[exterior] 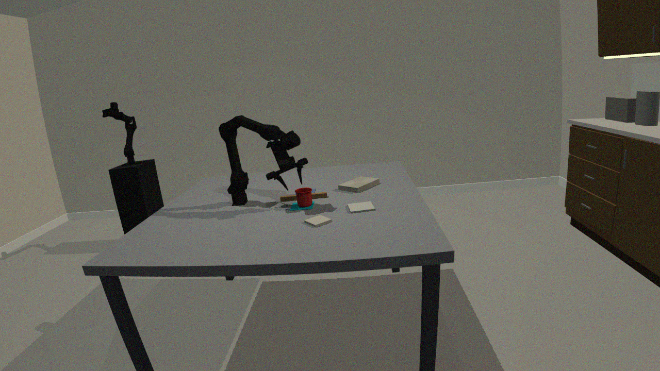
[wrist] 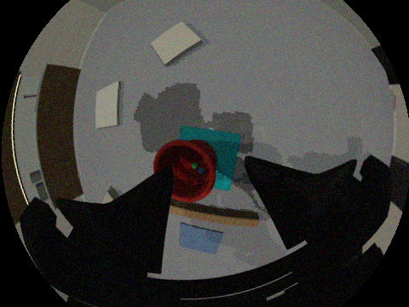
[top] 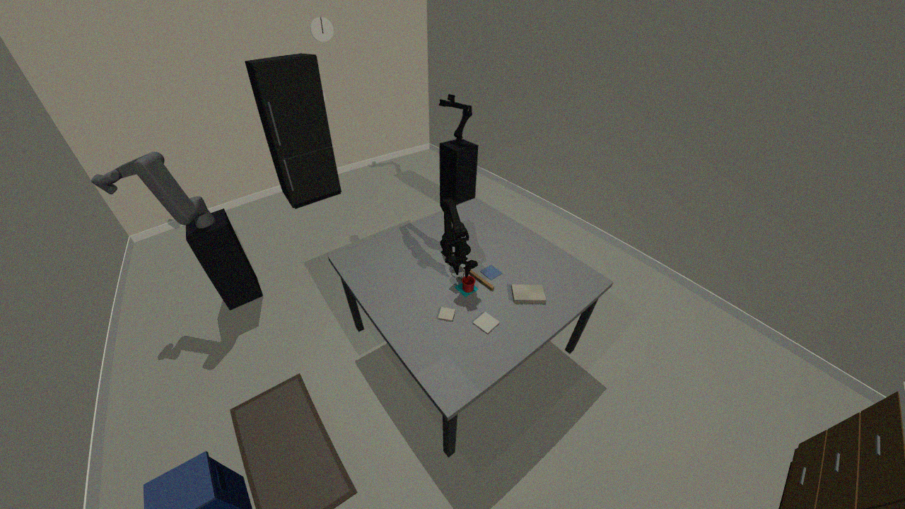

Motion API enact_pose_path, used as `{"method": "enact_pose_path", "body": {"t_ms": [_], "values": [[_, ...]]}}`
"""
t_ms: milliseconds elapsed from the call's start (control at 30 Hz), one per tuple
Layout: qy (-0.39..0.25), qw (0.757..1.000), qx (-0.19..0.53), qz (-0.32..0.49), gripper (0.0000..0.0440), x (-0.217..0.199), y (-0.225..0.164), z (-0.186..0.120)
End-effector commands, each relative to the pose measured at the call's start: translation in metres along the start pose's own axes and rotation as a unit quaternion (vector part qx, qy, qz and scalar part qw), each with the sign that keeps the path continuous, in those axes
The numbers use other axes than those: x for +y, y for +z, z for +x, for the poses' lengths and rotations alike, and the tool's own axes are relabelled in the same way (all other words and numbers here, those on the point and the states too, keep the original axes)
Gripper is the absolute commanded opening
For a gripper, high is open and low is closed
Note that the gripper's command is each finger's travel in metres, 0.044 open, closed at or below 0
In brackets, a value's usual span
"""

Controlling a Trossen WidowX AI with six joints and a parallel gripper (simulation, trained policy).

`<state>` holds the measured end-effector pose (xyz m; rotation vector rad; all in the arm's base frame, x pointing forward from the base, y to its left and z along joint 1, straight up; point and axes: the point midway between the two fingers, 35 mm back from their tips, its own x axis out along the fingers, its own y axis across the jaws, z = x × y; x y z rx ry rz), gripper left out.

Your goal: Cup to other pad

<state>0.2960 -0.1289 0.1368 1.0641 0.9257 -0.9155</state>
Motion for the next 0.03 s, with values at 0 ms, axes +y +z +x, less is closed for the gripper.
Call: {"method": "enact_pose_path", "body": {"t_ms": [0], "values": [[0.01, 1.0, -0.005, 0.002, 0.0356, 0.002, 0.0053, -0.0106]]}}
